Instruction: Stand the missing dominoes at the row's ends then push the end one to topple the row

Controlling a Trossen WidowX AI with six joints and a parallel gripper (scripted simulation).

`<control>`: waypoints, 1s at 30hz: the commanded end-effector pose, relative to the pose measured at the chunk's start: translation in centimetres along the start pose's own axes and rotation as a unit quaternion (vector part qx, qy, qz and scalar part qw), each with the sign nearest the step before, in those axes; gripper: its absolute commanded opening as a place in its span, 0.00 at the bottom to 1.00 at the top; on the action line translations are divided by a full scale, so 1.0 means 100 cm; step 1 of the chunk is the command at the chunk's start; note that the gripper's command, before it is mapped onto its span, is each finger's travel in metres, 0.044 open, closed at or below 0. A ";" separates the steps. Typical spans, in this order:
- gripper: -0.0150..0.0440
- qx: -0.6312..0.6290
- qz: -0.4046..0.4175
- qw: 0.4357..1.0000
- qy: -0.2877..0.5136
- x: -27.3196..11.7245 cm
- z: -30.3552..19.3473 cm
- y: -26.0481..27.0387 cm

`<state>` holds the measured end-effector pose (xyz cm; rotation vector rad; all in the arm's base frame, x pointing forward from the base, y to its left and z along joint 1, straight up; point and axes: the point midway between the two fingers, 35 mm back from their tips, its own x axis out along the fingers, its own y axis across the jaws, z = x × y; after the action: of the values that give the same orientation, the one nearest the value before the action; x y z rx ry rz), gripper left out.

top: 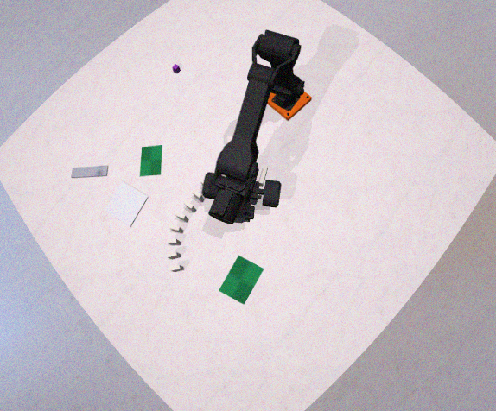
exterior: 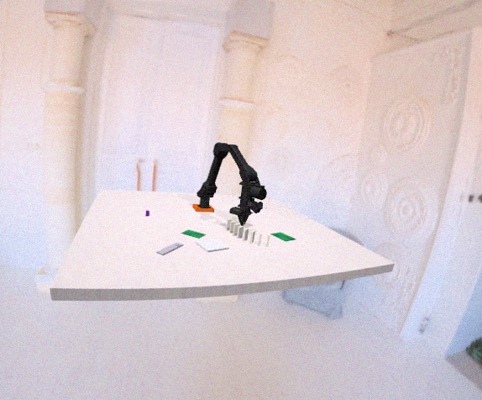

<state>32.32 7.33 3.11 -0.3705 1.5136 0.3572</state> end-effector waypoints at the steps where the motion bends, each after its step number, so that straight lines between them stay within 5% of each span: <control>1: 0.30 -0.003 0.002 1.000 -0.001 0.000 0.000 0.001; 4: 0.30 -0.003 0.002 1.000 -0.001 -0.009 0.001 0.001; 12: 0.30 -0.003 0.002 1.000 -0.002 -0.108 0.011 0.002; 19: 0.30 0.006 0.002 1.000 -0.002 -0.115 0.013 0.003; 30: 0.30 0.426 0.006 0.905 -0.003 -0.119 0.092 0.043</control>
<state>35.79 10.99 14.92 -0.0523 1.5408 0.0518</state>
